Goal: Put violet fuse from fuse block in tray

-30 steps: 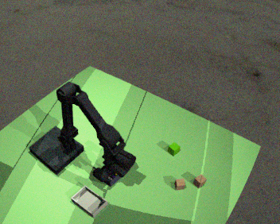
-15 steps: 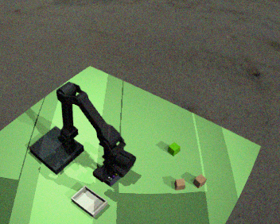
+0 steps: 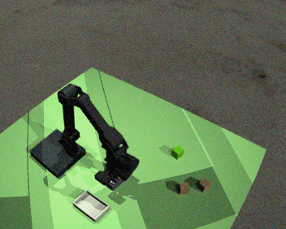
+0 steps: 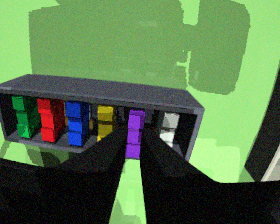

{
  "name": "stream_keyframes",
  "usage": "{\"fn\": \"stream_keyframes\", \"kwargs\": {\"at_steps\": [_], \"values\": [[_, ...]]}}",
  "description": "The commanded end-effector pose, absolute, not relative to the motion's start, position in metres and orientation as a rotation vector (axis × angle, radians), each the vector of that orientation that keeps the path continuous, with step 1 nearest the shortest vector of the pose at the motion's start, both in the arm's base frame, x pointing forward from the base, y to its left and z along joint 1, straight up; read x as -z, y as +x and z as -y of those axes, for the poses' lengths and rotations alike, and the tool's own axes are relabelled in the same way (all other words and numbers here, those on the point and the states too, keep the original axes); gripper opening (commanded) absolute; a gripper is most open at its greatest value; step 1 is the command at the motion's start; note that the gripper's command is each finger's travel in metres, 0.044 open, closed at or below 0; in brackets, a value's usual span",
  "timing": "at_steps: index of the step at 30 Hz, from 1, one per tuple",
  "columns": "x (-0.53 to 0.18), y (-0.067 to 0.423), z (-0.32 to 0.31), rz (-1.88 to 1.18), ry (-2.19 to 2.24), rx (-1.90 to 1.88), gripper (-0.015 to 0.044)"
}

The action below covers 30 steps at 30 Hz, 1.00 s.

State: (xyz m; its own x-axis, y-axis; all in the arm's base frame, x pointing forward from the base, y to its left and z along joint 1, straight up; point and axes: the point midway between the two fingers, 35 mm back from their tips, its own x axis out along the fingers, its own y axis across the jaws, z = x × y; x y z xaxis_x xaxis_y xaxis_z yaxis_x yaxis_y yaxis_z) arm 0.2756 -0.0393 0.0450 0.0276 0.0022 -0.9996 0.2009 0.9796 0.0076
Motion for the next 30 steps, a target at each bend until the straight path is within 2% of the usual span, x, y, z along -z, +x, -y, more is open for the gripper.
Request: {"fn": "stream_keyframes", "kwargs": {"at_steps": [1, 30], "values": [[-0.05, 0.276, 0.039, -1.531, 0.161, 0.155, 0.0], [-0.064, 0.276, 0.04, -1.531, 0.159, 0.157, 0.0]]}}
